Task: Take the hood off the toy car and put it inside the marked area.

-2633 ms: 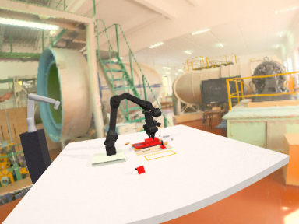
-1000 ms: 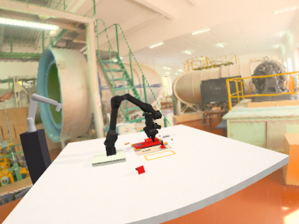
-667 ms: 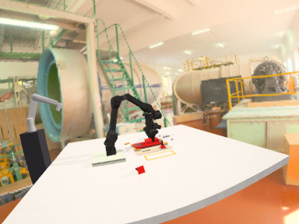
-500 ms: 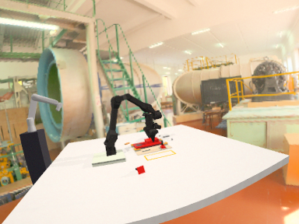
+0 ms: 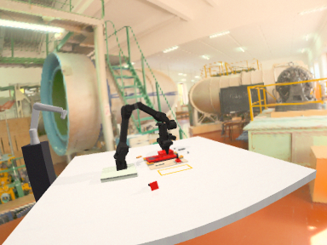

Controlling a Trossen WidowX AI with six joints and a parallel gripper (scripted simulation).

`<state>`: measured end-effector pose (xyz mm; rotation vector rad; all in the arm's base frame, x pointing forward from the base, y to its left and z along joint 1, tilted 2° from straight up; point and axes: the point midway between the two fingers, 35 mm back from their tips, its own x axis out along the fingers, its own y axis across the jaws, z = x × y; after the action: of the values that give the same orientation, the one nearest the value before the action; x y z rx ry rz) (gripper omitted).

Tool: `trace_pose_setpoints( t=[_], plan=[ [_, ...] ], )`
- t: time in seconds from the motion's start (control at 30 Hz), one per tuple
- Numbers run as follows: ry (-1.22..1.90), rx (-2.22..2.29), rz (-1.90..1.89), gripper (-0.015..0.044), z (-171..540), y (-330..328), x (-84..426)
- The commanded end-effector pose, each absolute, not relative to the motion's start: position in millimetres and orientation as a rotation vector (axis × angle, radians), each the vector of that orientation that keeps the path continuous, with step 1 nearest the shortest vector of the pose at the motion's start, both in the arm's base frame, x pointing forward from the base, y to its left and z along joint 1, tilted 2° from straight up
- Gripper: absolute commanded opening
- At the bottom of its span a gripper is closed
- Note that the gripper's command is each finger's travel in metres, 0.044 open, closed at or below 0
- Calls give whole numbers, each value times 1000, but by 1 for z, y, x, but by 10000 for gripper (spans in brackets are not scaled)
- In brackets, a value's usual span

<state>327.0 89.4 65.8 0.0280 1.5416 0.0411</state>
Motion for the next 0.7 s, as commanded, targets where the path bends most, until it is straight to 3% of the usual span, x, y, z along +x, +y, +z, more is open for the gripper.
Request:
trace_pose_setpoints(
  t=[0.0, 0.67],
  plan=[
    [1536, 29, 43, 0, 71, 89, 328],
    [1536, 28, 43, 0, 84, 89, 327]
  ],
)
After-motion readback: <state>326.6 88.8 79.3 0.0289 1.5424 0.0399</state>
